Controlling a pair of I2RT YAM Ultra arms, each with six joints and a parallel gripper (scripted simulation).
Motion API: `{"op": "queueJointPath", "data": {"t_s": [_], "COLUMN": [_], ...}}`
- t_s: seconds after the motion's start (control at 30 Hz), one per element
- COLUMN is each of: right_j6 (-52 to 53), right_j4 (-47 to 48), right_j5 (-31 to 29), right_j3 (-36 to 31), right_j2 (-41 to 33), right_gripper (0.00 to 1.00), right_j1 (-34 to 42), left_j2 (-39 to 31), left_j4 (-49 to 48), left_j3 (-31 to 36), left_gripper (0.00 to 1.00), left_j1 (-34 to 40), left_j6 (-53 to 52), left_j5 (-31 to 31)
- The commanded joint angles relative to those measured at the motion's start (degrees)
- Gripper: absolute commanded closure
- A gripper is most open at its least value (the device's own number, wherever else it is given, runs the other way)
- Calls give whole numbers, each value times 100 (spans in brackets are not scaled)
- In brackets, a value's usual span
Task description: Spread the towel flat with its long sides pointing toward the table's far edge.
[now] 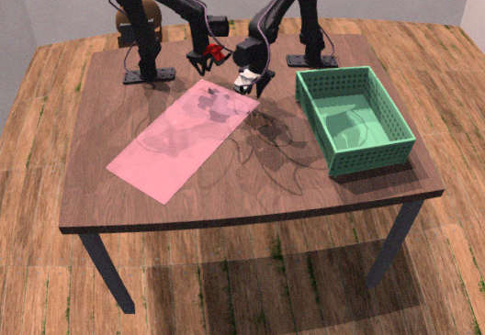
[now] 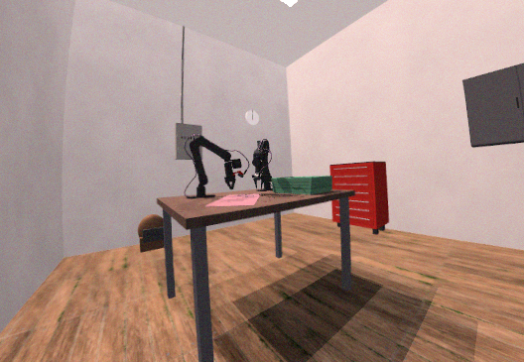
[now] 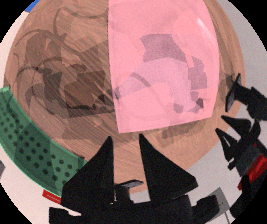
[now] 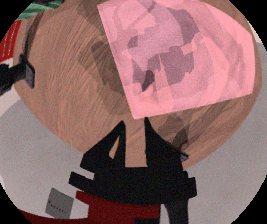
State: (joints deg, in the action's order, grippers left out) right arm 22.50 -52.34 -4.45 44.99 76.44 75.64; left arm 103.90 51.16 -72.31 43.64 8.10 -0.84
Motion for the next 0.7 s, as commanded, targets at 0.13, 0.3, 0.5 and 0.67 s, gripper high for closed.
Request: {"op": "queueJointPath", "data": {"t_s": [0.13, 0.3, 0.5, 0.67], "right_j6": [-86, 54, 101, -16], "right_j4": [168, 593, 980, 1247], "right_j5": [-95, -96, -100, -105], "right_j3": [-173, -455, -625, -797], "right_j2": [-146, 209, 428, 374], "right_gripper": [66, 66, 66, 66], "right_j1": [-100, 75, 121, -31], "left_j2": [-74, 171, 341, 324], "left_j4": [-129, -559, -879, -1084], "left_j3": [40, 388, 538, 639], "left_gripper": [66, 66, 66, 66], "left_j1": [8, 77, 15, 15], "left_j6": [14, 66, 38, 32], "left_j5": [1, 11, 7, 16]}}
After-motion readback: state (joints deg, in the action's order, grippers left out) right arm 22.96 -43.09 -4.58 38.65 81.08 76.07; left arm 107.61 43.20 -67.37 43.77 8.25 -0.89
